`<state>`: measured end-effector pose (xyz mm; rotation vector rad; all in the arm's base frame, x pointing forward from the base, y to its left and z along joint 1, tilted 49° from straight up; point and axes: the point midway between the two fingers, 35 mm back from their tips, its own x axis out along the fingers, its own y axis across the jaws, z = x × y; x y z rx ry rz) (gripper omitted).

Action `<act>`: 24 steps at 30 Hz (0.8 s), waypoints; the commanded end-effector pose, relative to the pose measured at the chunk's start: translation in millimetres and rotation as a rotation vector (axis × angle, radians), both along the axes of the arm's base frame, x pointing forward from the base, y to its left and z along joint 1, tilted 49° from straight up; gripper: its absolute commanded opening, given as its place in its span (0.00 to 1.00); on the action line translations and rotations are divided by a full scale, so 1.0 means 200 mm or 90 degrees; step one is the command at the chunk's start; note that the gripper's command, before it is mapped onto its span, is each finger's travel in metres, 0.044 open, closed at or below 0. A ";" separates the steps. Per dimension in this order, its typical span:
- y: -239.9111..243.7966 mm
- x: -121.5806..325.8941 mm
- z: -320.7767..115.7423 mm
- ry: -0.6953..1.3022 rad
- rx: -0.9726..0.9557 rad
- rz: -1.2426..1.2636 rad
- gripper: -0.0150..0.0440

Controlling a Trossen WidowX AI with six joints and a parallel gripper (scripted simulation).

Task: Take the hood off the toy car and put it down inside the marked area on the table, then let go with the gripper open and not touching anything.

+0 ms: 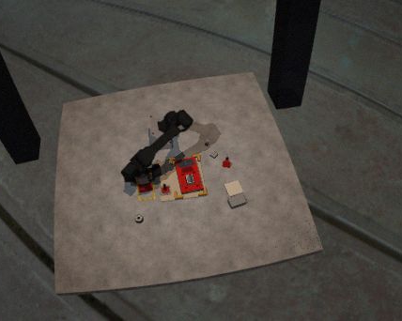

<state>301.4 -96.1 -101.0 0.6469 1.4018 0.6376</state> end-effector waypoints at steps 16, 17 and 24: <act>-0.26 -0.02 0.23 -0.003 -0.003 -0.001 1.00; -0.26 -0.02 0.23 -0.003 -0.003 -0.001 1.00; -0.26 -0.02 0.23 -0.003 -0.003 -0.001 1.00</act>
